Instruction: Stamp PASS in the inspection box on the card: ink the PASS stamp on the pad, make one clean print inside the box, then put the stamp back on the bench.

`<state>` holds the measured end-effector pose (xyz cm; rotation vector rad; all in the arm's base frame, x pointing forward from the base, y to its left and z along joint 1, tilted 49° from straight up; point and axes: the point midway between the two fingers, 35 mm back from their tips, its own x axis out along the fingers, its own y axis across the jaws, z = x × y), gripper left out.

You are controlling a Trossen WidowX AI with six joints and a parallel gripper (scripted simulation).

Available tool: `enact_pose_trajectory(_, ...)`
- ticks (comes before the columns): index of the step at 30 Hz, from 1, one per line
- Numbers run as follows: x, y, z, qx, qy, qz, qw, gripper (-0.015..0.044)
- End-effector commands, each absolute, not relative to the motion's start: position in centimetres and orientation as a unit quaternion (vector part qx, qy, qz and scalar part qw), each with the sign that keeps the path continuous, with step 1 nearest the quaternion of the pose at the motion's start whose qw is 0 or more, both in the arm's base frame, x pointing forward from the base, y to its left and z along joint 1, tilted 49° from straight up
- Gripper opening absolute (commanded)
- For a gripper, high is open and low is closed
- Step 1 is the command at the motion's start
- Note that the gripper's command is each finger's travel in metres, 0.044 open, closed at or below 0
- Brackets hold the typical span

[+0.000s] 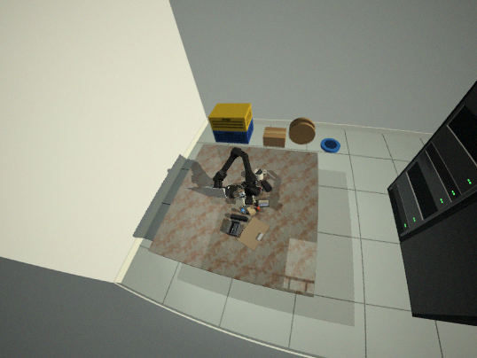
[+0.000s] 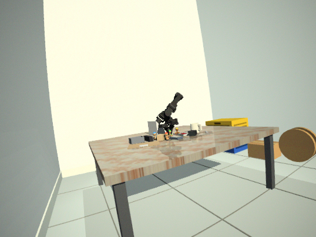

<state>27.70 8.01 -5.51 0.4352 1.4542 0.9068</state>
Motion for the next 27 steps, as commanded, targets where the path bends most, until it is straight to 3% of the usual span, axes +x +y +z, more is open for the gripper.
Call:
enact_pose_trajectory(1,27.6,8.24,-5.61,0.194,0.637,0.397,0.632,0.0)
enact_pose_trajectory(27,27.56,8.4,-5.76,0.194,0.637,0.397,0.632,0.0)
